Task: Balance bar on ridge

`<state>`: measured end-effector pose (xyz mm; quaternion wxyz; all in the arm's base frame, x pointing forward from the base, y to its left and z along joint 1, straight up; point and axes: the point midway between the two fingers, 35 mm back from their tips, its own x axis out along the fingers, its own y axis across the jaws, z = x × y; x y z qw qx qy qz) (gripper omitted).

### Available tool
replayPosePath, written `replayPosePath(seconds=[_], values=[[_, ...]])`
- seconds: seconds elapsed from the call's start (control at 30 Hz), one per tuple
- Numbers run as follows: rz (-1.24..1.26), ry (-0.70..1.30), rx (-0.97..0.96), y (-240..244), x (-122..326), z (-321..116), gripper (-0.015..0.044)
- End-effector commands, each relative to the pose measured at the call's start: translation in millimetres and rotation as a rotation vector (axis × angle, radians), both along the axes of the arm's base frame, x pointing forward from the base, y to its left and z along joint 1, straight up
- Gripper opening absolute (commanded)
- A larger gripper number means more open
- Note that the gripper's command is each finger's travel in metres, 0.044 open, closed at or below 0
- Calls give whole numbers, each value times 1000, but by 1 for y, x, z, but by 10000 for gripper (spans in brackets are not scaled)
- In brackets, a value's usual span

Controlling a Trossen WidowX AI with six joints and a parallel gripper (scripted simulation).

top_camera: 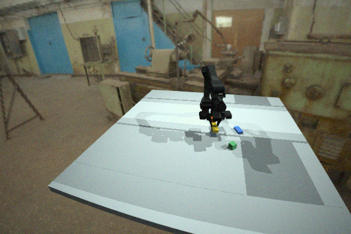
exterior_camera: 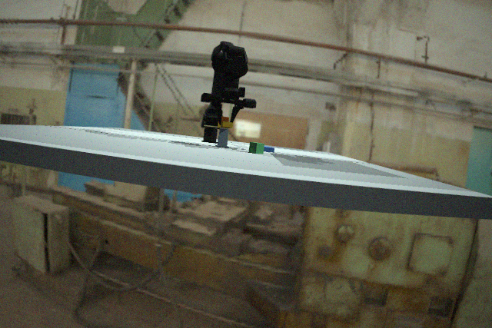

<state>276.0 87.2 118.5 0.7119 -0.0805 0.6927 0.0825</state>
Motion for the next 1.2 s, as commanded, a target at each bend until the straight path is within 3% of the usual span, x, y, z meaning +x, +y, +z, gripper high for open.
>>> replayPosePath(seconds=[0.0,1.17], values=[[-5,-1,3,1,0,0,0],[-5,-1,3,0,0,-3,0]])
